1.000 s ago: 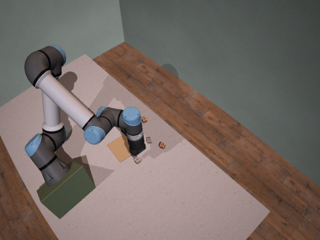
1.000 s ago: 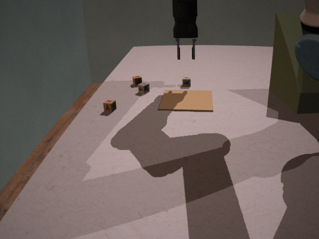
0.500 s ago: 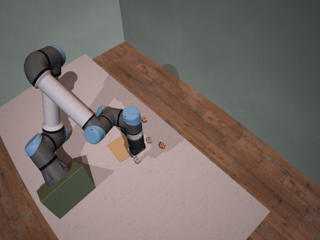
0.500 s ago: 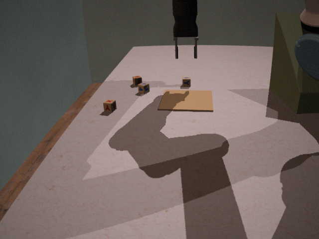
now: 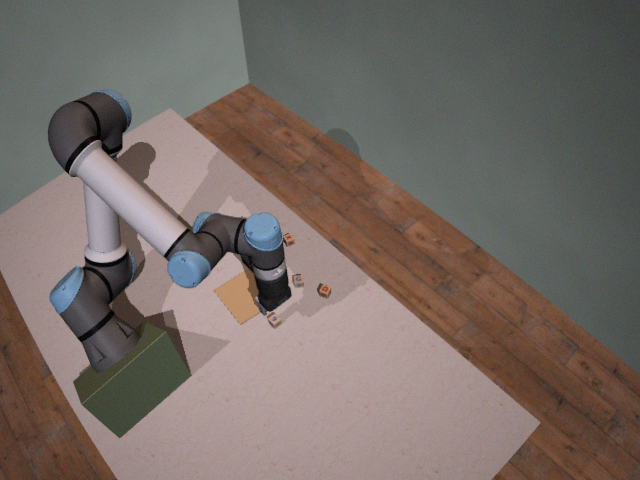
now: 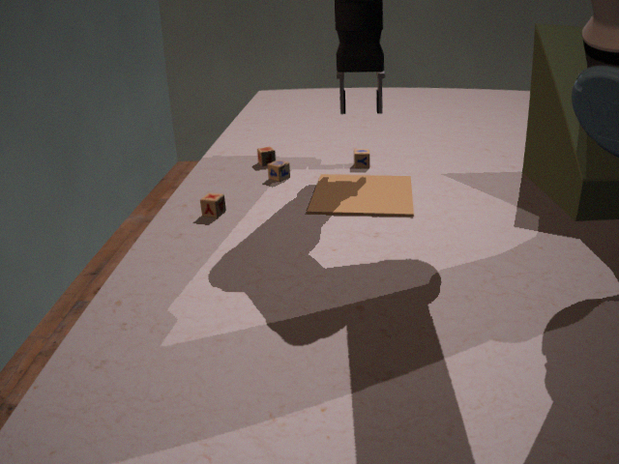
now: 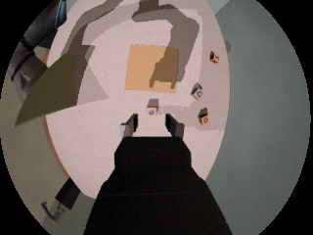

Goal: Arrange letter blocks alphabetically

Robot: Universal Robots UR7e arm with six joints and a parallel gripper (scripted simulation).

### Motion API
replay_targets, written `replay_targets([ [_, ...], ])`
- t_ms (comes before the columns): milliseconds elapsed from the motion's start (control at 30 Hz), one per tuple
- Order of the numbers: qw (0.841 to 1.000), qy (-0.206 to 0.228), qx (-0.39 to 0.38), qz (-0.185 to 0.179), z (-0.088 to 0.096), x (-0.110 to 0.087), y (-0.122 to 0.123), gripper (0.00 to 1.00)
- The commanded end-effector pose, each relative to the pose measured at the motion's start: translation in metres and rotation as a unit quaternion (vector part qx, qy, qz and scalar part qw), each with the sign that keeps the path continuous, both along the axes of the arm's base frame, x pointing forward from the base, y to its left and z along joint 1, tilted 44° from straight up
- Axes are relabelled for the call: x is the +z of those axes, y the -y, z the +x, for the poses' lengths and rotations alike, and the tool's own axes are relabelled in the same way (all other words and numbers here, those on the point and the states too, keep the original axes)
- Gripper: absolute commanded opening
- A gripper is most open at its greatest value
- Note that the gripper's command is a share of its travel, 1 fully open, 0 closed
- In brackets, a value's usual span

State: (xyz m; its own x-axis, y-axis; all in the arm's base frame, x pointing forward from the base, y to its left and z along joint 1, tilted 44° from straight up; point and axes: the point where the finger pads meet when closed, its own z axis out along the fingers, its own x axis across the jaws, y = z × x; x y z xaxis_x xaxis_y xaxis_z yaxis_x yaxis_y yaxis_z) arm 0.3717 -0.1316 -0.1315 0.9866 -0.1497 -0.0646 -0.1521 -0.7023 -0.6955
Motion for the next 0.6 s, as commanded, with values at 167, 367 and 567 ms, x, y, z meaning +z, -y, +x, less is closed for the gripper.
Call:
replay_targets([
  [167, 1.0, -0.011, -0.012, 0.0, 0.003, 0.0, 0.001, 1.0],
  [367, 0.999, -0.026, -0.028, 0.001, 0.006, 0.0, 0.002, 1.0],
  [567, 0.997, -0.05, -0.053, 0.003, 0.011, -0.001, 0.003, 1.0],
])
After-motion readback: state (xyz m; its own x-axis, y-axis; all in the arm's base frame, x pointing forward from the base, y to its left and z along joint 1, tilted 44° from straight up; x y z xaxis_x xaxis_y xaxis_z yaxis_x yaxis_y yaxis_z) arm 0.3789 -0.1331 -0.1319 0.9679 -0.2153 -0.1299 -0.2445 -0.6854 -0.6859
